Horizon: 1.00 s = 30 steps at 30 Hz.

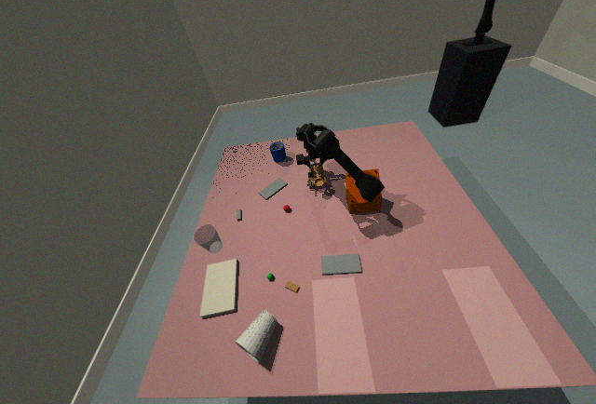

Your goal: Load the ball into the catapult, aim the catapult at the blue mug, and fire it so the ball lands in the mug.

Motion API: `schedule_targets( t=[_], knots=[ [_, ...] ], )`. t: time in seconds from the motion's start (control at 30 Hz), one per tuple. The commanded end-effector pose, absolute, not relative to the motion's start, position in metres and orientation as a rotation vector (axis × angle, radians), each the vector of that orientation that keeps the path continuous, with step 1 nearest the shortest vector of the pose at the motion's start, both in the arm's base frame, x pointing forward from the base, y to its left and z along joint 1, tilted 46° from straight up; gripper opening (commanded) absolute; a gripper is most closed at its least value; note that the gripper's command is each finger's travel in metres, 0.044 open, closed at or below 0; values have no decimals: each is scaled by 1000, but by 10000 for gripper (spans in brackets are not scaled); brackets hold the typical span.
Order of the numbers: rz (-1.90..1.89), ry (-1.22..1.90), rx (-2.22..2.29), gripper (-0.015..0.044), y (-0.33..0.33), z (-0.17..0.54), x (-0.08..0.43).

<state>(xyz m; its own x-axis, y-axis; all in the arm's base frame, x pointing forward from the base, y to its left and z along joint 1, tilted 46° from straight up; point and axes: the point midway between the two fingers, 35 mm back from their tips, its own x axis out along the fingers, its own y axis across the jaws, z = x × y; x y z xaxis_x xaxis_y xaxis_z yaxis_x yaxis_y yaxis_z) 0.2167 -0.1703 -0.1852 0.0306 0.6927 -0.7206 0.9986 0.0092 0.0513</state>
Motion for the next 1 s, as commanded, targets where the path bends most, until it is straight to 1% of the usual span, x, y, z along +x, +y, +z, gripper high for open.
schedule_targets(
  t=[0.0,0.37,0.57,0.97],
  knots=[
    [-690,1712,1749,0,-166,-189,218],
    [-689,1712,1750,0,-153,-201,218],
    [-688,1720,1742,0,-156,-199,217],
    [-688,1720,1742,315,-156,-199,217]
  ],
)
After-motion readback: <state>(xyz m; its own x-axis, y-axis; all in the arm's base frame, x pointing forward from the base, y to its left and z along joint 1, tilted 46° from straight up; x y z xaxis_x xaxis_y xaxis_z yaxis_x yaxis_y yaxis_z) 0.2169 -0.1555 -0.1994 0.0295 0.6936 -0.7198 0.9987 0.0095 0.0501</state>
